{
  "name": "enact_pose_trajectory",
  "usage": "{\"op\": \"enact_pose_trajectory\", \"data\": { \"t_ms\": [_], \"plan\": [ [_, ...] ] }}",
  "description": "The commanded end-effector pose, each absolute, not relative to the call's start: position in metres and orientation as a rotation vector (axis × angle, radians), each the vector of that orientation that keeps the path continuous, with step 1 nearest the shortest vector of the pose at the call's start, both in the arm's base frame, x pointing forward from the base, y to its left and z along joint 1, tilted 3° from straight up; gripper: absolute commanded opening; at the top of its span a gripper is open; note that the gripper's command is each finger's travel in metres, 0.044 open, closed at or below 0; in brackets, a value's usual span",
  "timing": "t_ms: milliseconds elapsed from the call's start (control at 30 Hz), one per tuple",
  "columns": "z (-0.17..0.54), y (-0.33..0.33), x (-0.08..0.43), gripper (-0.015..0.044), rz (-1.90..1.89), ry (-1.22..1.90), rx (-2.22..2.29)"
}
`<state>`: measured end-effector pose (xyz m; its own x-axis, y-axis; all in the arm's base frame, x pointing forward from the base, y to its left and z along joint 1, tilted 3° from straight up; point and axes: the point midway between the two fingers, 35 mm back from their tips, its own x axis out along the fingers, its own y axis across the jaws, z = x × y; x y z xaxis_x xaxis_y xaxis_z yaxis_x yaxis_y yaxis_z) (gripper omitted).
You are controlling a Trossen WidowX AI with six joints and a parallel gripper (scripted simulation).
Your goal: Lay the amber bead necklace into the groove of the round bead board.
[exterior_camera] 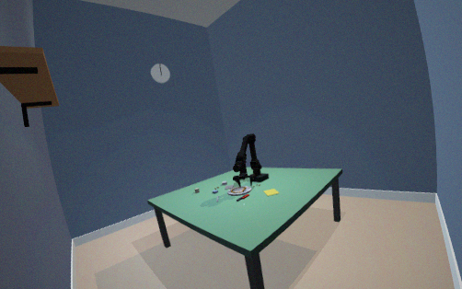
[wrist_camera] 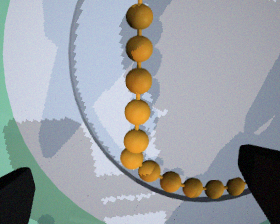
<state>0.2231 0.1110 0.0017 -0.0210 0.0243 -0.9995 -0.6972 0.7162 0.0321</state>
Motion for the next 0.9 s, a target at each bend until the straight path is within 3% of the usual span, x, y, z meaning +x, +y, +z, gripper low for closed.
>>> {"op": "enact_pose_trajectory", "data": {
  "t_ms": [0,300,700,867],
  "plan": [
    [0.002,0.112,0.223,0.044,0.631,1.498,-0.574],
    [0.002,0.112,0.223,0.044,0.631,1.498,-0.574],
    [0.032,0.155,0.282,0.0125,0.456,1.539,-0.399],
    [0.036,0.161,0.29,0.012,0.432,1.544,-0.375]
  ]
}}
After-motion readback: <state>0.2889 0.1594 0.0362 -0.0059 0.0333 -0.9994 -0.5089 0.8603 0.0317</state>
